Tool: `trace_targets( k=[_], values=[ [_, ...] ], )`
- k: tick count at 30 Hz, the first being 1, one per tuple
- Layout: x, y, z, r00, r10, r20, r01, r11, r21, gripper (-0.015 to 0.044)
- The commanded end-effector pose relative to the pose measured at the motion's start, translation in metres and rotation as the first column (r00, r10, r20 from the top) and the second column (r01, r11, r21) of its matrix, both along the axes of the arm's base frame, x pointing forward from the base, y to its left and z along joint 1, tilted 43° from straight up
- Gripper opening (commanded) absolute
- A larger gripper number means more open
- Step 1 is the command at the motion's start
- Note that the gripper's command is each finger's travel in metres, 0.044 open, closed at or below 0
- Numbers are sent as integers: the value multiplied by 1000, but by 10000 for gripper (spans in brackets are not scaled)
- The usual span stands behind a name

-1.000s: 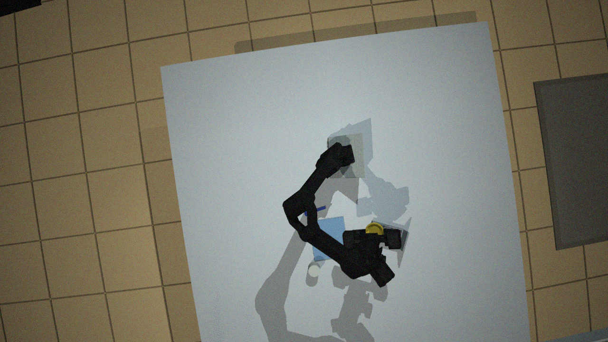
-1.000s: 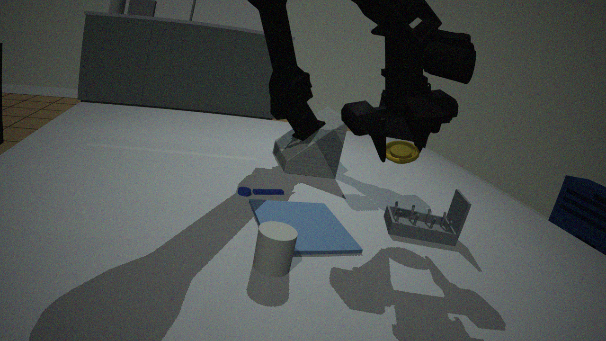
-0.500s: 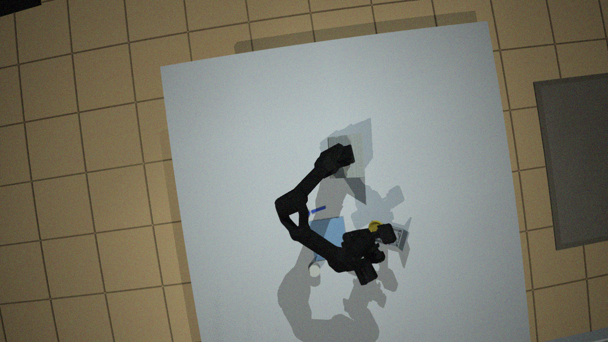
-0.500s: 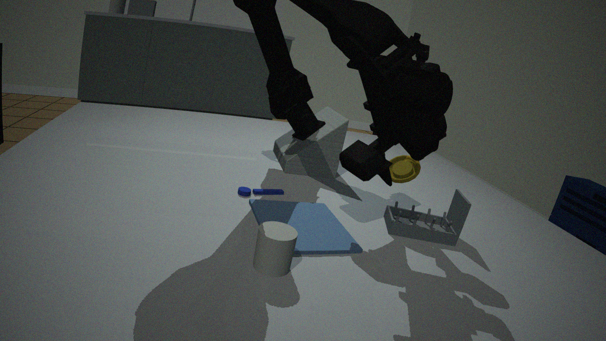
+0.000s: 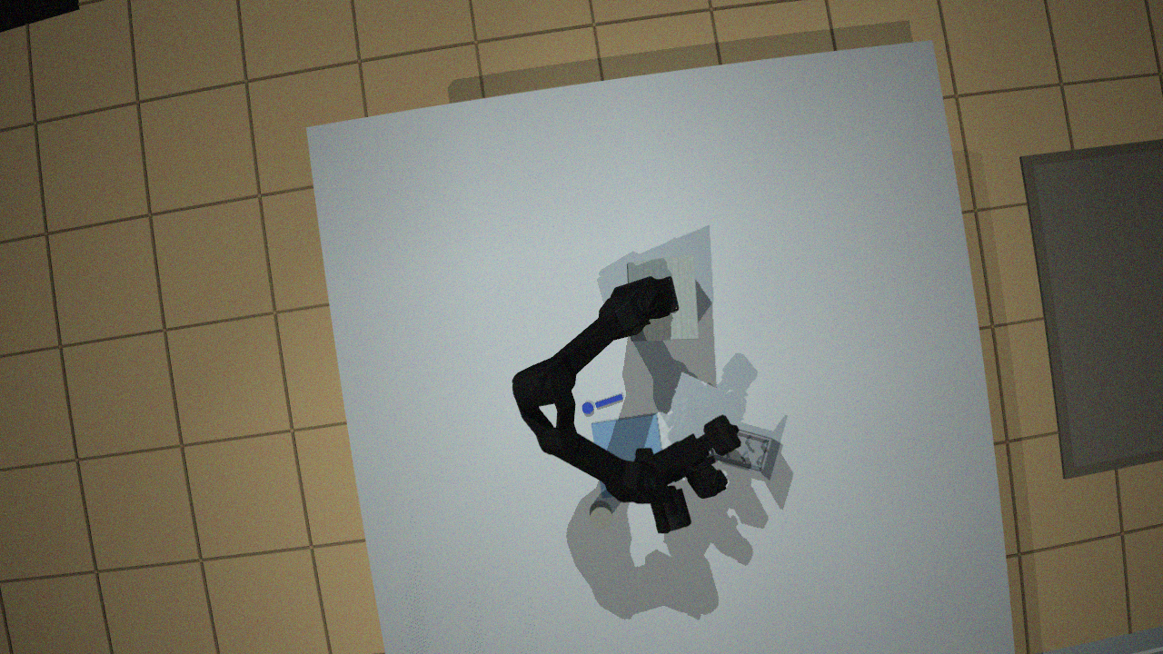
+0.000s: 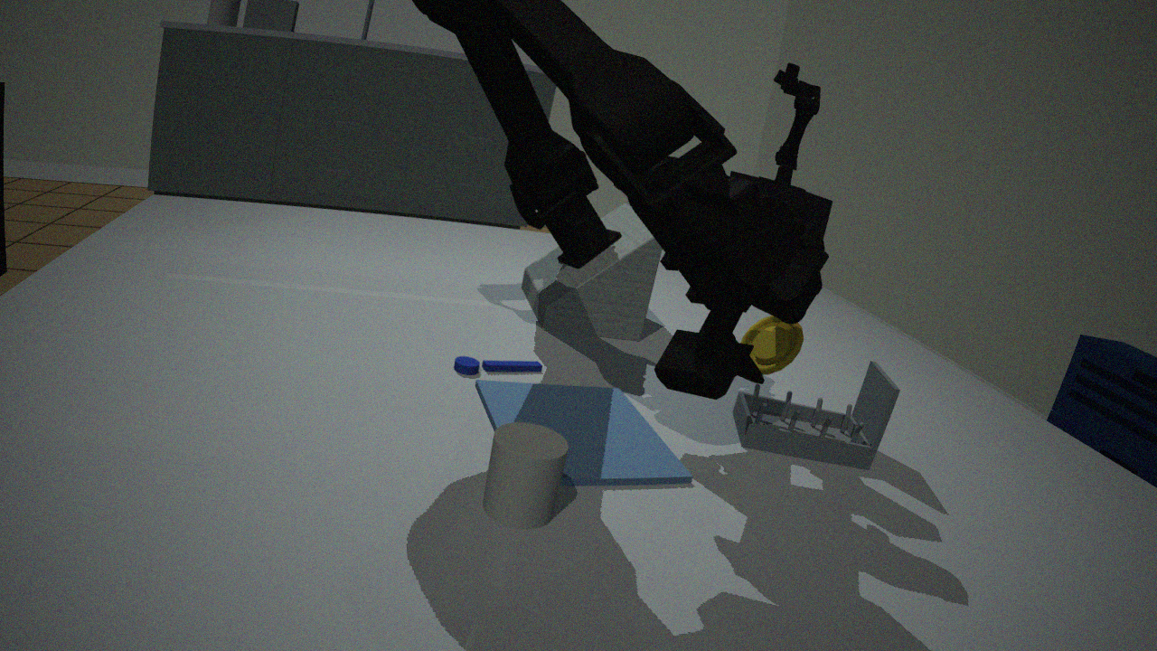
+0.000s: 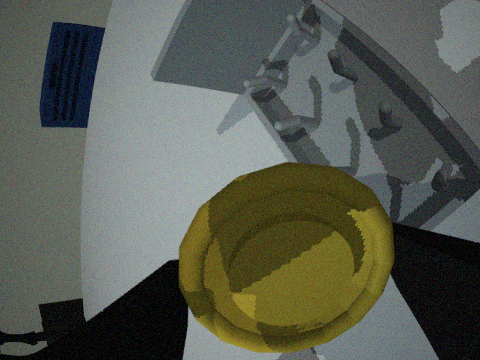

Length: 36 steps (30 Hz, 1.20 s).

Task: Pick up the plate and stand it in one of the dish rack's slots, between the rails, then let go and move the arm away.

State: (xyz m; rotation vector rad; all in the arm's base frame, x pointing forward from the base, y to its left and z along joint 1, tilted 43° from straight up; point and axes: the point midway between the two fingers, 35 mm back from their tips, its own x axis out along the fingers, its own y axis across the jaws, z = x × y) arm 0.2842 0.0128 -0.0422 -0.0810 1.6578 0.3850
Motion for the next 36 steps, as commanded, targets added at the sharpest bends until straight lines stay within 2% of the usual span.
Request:
trace_targets(
  k=[1, 10, 19, 27, 36],
  values=[
    [-1, -2, -2, 996, 64, 61, -68, 995, 67, 0],
    [-2, -11, -7, 952, 195, 234, -236, 958, 164, 0],
    [-4, -19, -7, 848, 303, 434, -410, 895, 178, 0],
    [-7, -27, -5, 700, 382, 604, -550, 827, 114, 0],
    [-12, -35, 1, 474, 460, 751, -665, 746, -38, 0]
  ],
)
